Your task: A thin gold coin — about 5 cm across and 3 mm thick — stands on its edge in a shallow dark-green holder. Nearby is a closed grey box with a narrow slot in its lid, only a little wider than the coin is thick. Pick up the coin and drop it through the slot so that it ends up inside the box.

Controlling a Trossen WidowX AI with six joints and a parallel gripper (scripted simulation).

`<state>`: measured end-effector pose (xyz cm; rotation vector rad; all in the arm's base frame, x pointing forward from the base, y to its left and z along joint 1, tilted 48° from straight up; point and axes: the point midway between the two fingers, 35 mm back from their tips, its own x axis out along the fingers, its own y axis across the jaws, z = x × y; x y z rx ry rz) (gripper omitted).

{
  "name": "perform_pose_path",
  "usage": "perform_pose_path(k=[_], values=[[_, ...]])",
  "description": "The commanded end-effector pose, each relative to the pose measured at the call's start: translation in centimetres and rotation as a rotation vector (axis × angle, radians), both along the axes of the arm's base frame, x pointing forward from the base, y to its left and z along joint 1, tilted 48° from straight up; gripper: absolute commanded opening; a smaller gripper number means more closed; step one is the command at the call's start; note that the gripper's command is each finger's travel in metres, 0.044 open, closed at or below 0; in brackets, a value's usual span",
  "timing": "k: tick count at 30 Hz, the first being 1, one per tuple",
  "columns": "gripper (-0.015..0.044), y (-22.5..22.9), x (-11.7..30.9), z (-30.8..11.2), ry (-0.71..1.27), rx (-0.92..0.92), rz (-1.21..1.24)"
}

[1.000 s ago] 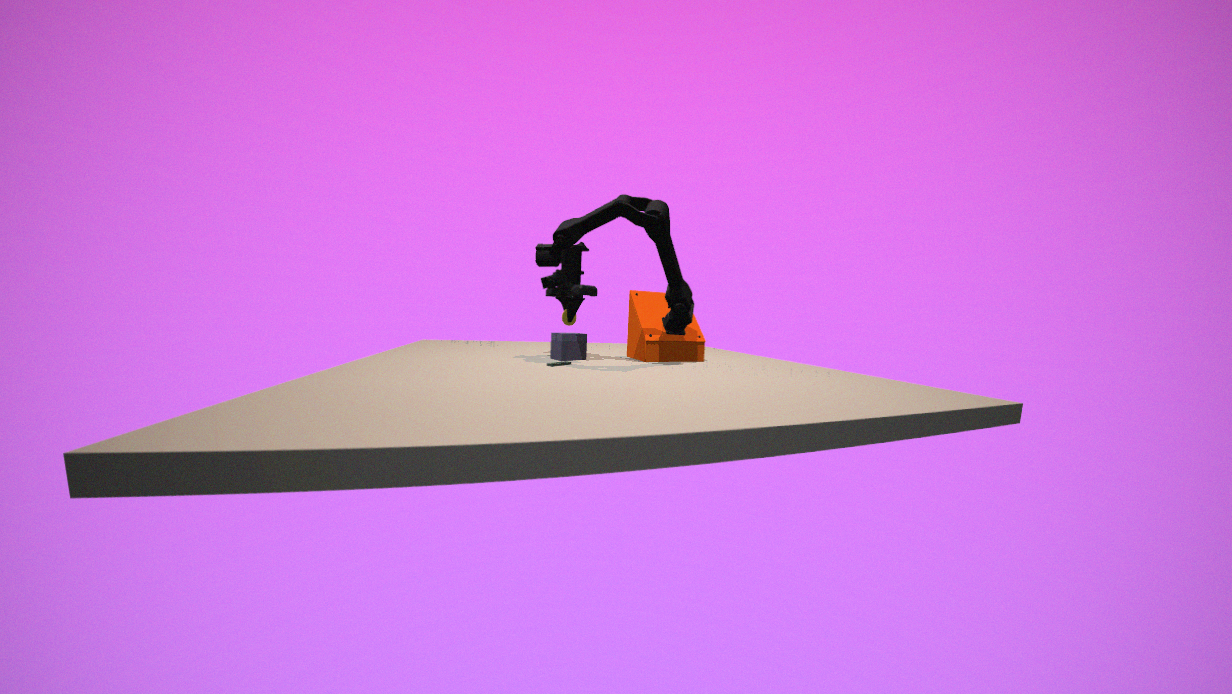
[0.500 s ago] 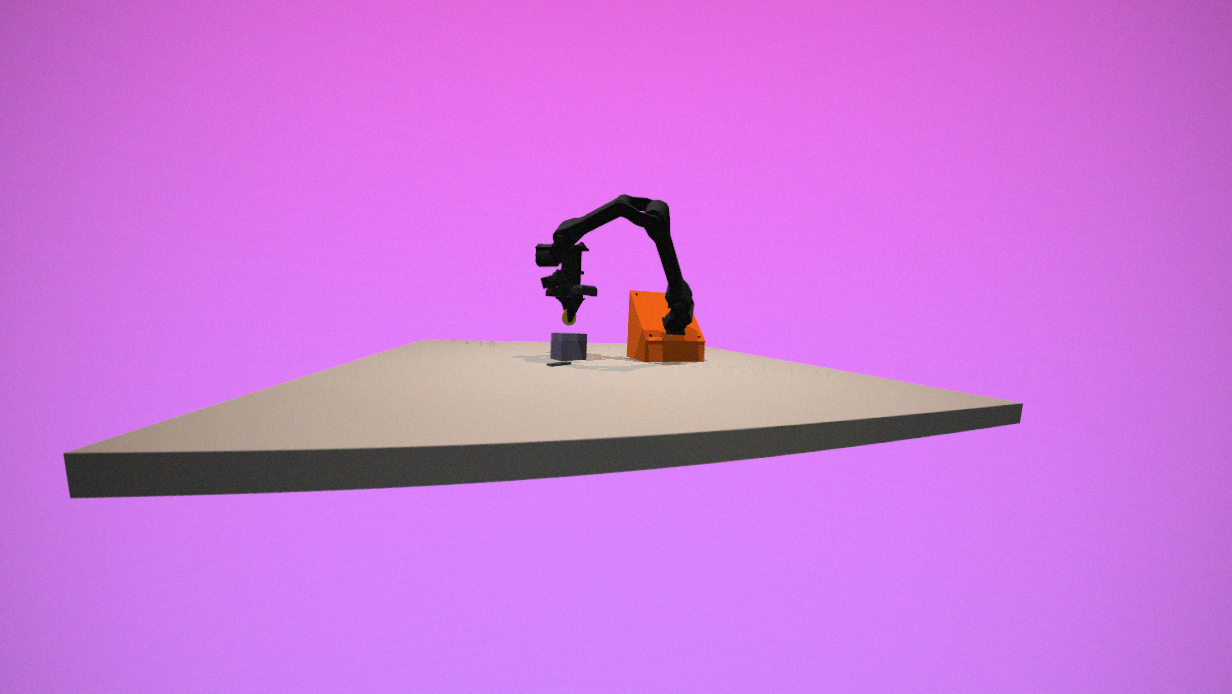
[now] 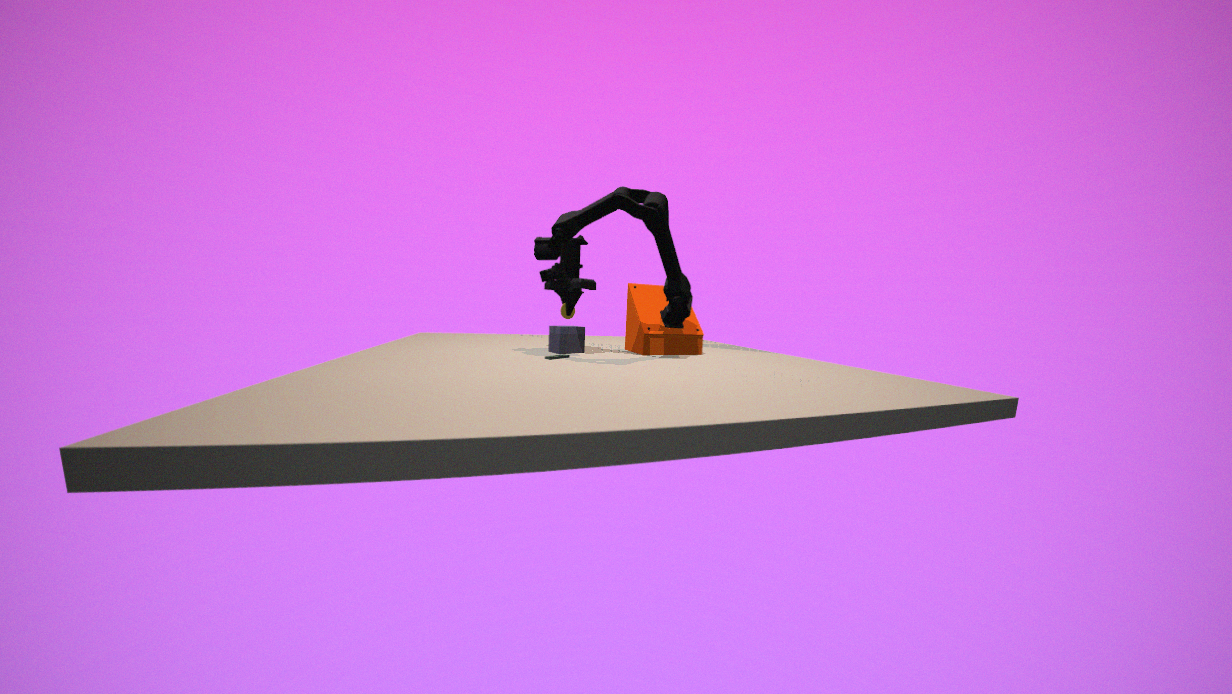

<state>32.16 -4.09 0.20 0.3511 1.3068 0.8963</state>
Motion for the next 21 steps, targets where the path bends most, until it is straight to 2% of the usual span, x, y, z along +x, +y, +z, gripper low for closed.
perform_pose_path(k=[1,21], values=[[0.0,-0.01,0.03,0.05,0.0,-0.001,-0.001],[0.0,0.7,0.08,-0.67,0.002,0.0,-0.003]])
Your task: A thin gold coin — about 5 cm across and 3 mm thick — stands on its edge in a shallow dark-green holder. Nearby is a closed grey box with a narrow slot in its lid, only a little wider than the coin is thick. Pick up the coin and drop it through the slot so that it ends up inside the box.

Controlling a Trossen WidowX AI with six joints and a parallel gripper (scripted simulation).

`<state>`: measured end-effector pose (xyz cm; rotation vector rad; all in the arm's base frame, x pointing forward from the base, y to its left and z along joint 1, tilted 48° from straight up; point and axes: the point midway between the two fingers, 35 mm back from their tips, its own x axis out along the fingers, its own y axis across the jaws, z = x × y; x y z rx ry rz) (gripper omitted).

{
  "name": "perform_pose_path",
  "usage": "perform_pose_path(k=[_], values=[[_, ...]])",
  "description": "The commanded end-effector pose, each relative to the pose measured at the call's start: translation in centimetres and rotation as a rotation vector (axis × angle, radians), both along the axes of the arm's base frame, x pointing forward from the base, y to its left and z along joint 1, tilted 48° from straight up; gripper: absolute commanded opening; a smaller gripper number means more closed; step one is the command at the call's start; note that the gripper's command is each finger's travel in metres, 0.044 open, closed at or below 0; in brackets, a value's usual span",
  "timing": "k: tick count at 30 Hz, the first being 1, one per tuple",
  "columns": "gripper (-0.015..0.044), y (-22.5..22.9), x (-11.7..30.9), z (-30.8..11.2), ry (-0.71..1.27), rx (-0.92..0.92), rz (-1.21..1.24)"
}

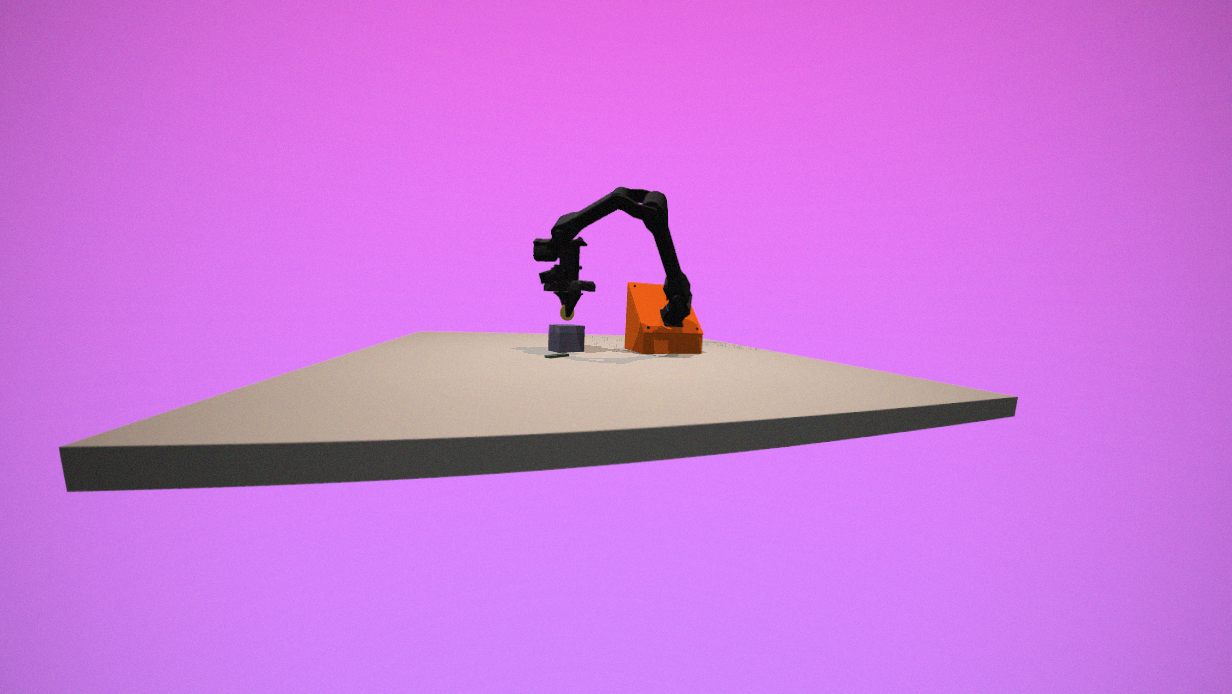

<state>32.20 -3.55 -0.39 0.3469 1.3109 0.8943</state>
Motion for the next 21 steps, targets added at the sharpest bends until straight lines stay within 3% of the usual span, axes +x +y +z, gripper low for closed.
perform_pose_path(k=[1,18,21], values=[[0.0,0.2,0.05,-0.11,0.0,0.005,-0.005],[0.0,0.8,0.02,-0.68,0.001,0.005,-0.005],[0.0079,0.66,-0.01,-0.57,0.0,0.0,0.0]])
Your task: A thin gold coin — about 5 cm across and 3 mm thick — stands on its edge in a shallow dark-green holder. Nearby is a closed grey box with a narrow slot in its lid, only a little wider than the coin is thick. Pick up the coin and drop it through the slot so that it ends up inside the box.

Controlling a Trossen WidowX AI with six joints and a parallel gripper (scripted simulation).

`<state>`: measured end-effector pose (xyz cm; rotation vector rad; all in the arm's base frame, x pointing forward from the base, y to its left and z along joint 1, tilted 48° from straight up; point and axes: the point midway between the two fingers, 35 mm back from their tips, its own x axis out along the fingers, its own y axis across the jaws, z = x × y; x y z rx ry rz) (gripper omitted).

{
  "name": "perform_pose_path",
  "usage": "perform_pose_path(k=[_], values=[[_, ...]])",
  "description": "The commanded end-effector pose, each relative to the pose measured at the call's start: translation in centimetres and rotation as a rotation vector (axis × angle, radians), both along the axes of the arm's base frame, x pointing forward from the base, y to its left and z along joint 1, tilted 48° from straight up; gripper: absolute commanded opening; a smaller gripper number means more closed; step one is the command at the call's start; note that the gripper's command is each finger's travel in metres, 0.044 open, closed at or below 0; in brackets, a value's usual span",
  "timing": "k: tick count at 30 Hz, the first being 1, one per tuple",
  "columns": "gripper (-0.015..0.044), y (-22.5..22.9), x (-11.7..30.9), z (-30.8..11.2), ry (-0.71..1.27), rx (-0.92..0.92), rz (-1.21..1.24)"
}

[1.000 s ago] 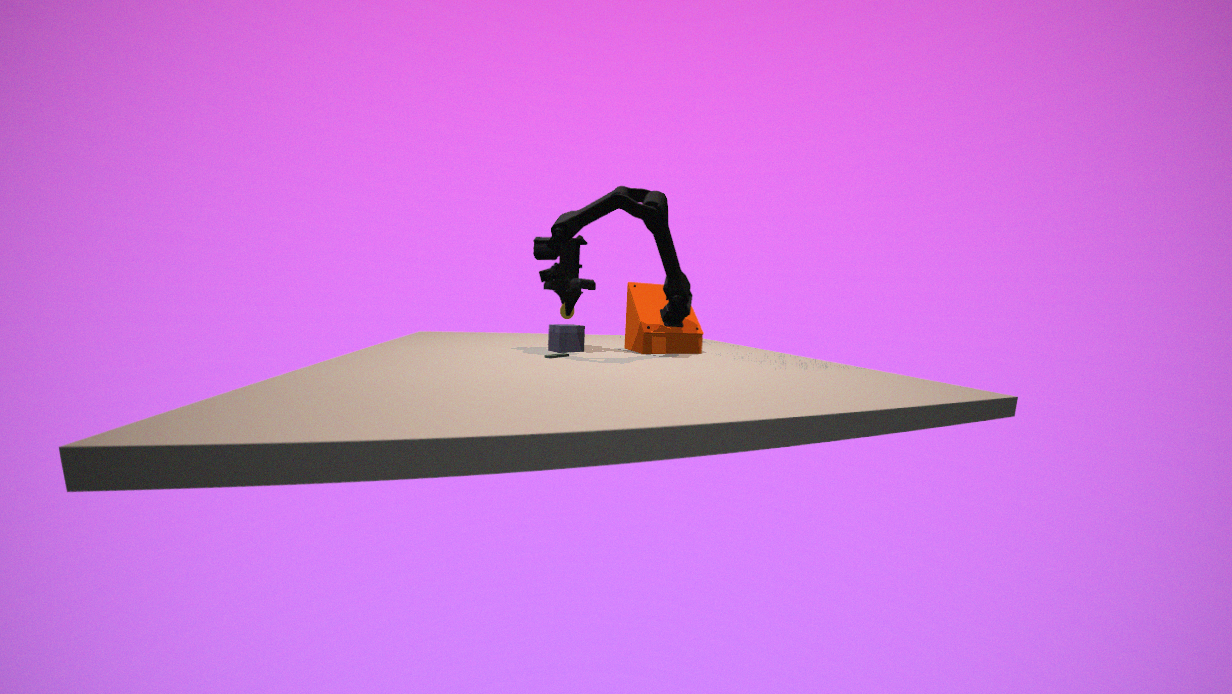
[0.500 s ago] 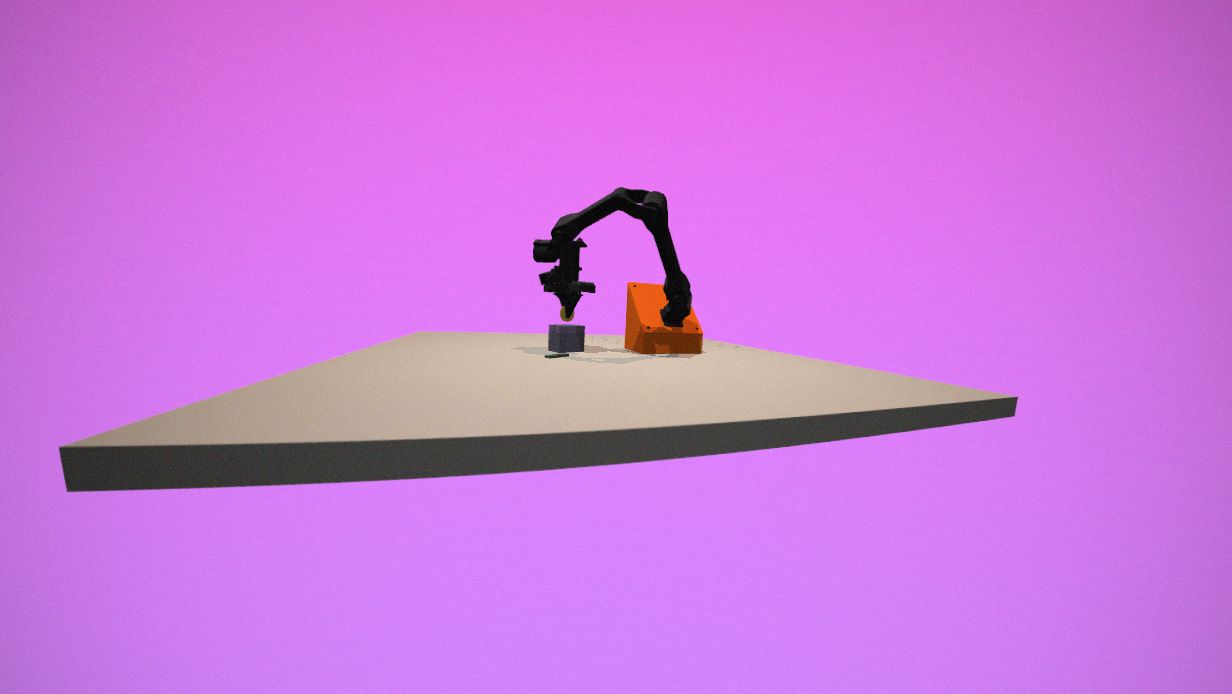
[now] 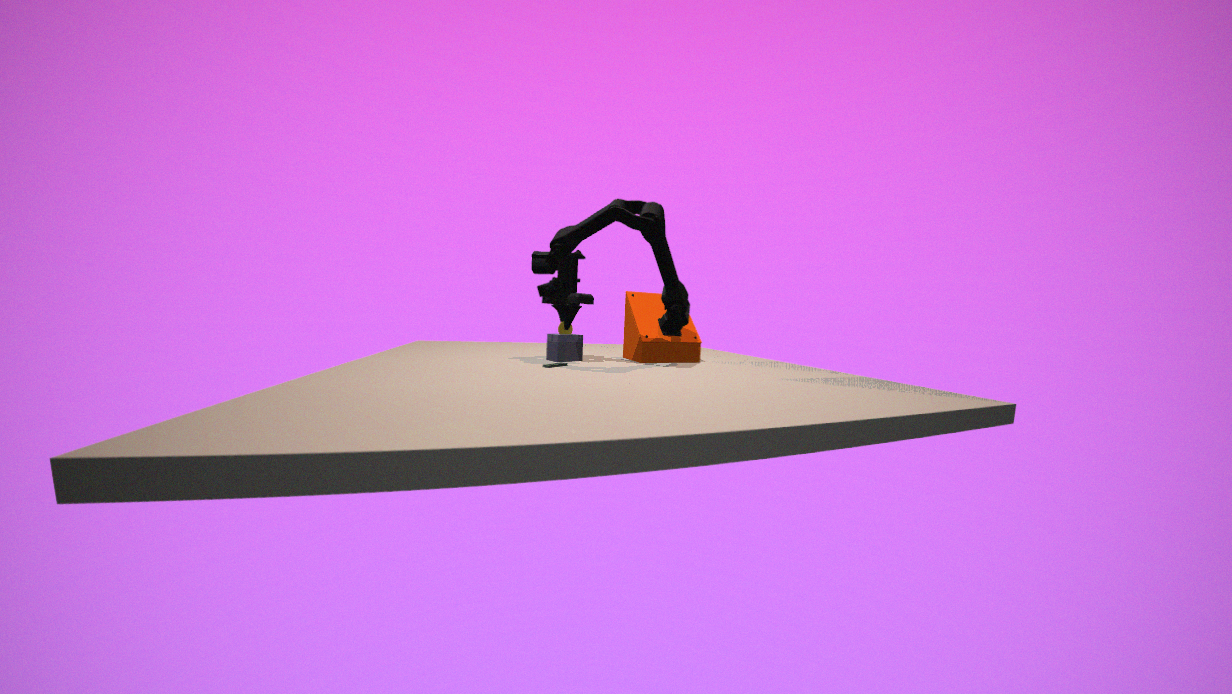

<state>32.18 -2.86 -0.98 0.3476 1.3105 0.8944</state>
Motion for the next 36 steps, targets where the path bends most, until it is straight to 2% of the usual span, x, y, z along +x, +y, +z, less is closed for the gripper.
perform_pose_path(k=[1,3,12,20,23,36], values=[[0.0105,0.0,0.0,0.0,0.0,0.0,0.0],[0.0157,0.0,0.0,0.0,0.0,0.0,0.0],[0.0161,0.0,0.0,0.0,0.0,0.0,0.0],[0.0371,-1.5,0.0,1.4,0.001,-0.001,0.0],[0.044,-3.7,-0.2,3.6,0.006,0.005,0.0],[0.044,-4.3,-0.3,4.3,0.007,0.008,0.0]])
